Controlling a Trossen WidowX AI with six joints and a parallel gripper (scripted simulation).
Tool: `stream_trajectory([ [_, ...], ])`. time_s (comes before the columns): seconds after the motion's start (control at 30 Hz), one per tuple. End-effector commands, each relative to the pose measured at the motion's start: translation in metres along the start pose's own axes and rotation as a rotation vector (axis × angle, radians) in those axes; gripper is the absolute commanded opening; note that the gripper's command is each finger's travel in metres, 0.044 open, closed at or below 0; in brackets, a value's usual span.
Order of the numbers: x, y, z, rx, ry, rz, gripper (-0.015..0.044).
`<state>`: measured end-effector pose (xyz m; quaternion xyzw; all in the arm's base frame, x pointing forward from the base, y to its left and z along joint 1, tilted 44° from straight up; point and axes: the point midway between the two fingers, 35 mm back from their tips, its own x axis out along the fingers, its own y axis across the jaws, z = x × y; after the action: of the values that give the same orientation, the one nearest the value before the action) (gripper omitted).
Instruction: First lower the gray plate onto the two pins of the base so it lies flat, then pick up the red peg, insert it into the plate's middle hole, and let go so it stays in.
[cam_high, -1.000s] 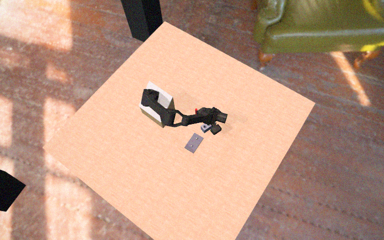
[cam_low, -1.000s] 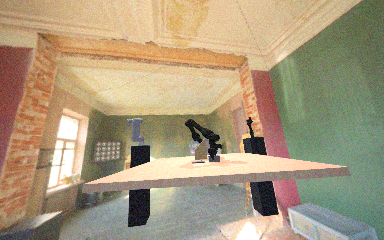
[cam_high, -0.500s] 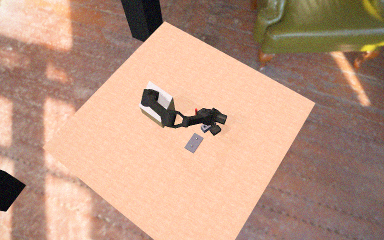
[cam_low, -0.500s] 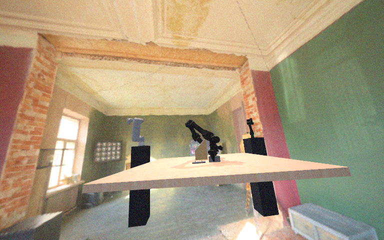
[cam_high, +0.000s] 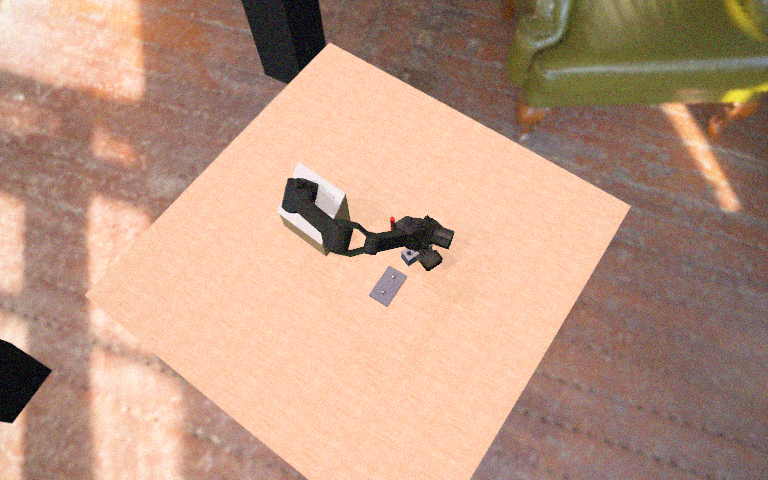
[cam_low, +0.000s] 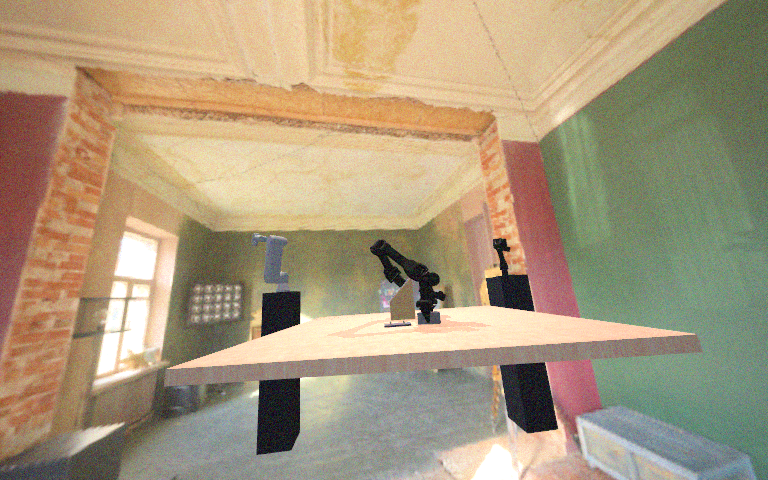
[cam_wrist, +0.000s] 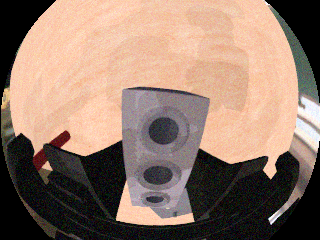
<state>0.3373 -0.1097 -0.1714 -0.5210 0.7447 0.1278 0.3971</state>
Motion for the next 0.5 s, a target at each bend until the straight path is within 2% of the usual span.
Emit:
stream_trajectory([
  [0.0,-0.004,-0.002,0.000,0.006,0.000,-0.009,0.0000],
  [0.47,-0.044,-0.006,0.004,0.012,-0.009,-0.013,0.0000],
])
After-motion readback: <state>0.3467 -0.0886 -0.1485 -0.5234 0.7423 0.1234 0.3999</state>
